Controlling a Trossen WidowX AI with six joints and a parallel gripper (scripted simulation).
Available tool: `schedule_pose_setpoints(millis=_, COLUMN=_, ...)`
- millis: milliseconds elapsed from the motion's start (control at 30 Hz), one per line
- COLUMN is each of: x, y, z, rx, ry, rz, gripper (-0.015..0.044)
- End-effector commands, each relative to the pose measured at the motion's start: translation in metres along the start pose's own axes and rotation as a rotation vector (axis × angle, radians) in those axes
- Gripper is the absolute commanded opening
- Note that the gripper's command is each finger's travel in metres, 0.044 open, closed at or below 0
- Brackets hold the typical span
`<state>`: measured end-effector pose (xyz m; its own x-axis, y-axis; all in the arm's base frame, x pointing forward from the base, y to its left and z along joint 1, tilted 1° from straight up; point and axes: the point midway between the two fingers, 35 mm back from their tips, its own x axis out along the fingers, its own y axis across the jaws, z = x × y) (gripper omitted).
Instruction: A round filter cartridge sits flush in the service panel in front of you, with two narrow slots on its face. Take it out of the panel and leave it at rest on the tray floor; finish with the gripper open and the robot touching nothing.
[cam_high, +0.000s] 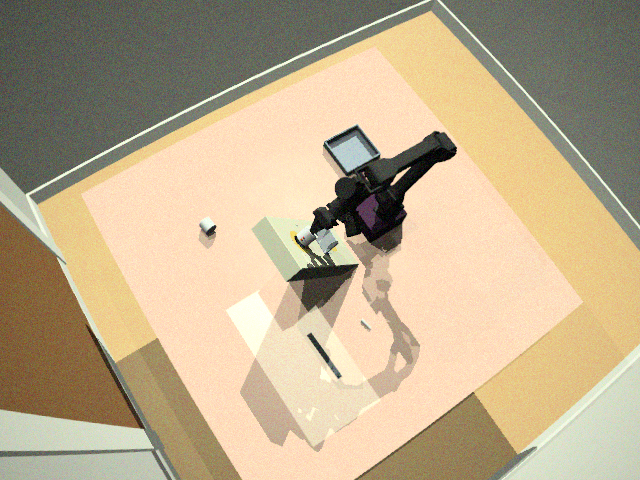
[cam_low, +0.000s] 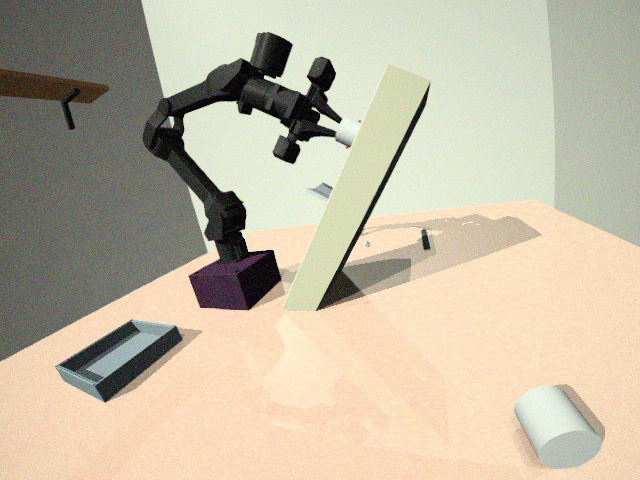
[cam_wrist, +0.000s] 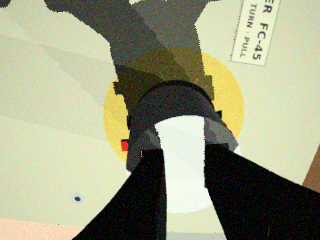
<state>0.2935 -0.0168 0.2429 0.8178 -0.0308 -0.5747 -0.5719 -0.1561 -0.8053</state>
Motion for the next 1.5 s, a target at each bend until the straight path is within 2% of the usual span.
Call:
schedule_pose_setpoints(millis=0, x=-0.021, y=-0.001, z=-0.001, rx=-0.002, ry=0.01, rz=-0.011, gripper=0.0)
schedule_pose_setpoints(millis=200, x=-0.022, y=0.002, z=-0.001, rx=-0.002, ry=0.01, rz=-0.011, gripper=0.0)
schedule_pose_setpoints(millis=967, x=-0.011, y=0.075, z=0.014, rx=-0.002, ry=0.009, rz=-0.009, gripper=0.0)
schedule_pose_setpoints(millis=1067, x=-0.01, y=0.07, z=0.013, rx=0.002, ry=0.002, rz=0.009, gripper=0.0079)
schedule_pose_setpoints(millis=1100, x=-0.01, y=0.07, z=0.013, rx=0.002, ry=0.002, rz=0.009, gripper=0.0089)
schedule_pose_setpoints(millis=1467, x=-0.01, y=0.07, z=0.013, rx=0.002, ry=0.002, rz=0.009, gripper=0.0089)
